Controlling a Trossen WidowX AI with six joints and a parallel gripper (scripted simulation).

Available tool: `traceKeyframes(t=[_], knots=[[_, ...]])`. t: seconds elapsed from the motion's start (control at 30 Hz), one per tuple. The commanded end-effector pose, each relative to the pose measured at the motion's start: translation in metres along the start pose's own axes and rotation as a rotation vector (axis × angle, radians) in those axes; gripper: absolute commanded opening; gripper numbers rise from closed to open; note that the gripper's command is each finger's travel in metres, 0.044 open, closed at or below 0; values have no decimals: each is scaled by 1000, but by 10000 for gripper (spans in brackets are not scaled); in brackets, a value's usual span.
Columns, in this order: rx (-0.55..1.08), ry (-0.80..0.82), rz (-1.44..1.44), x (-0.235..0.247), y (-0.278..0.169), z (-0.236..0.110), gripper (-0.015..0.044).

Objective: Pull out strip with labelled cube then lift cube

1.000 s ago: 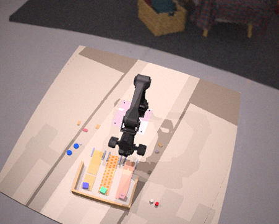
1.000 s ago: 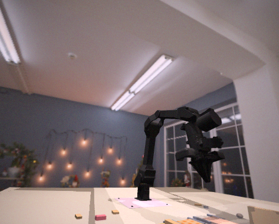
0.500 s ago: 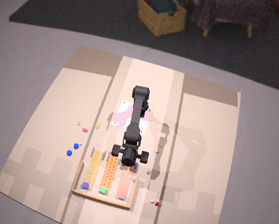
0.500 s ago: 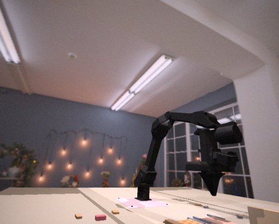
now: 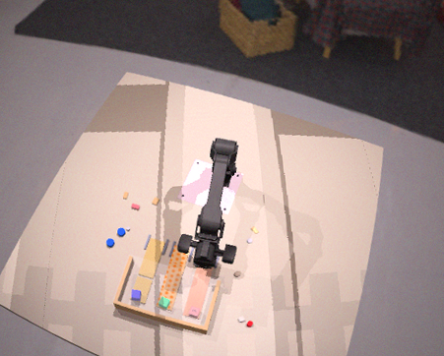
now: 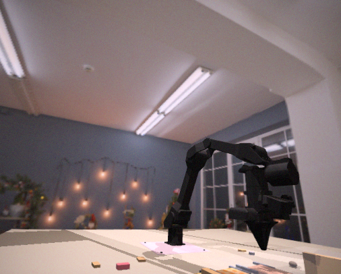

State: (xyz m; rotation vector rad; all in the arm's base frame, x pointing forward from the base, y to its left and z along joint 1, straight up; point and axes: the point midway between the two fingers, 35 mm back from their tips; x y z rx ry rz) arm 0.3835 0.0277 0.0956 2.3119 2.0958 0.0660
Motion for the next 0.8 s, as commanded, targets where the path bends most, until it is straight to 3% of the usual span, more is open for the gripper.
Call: traceKeyframes(t=[0.0, 0.77], knots=[[4, -3, 5, 0, -1, 10, 0], [5, -3, 5, -1, -6, 43, 0]])
Point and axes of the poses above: the point midway between the two fingers, 35 mm back from their tips, its own z axis out along the fingers, its own x axis across the jaws, y = z × x, and after that the axes turned 6 degrees about z, right-handed
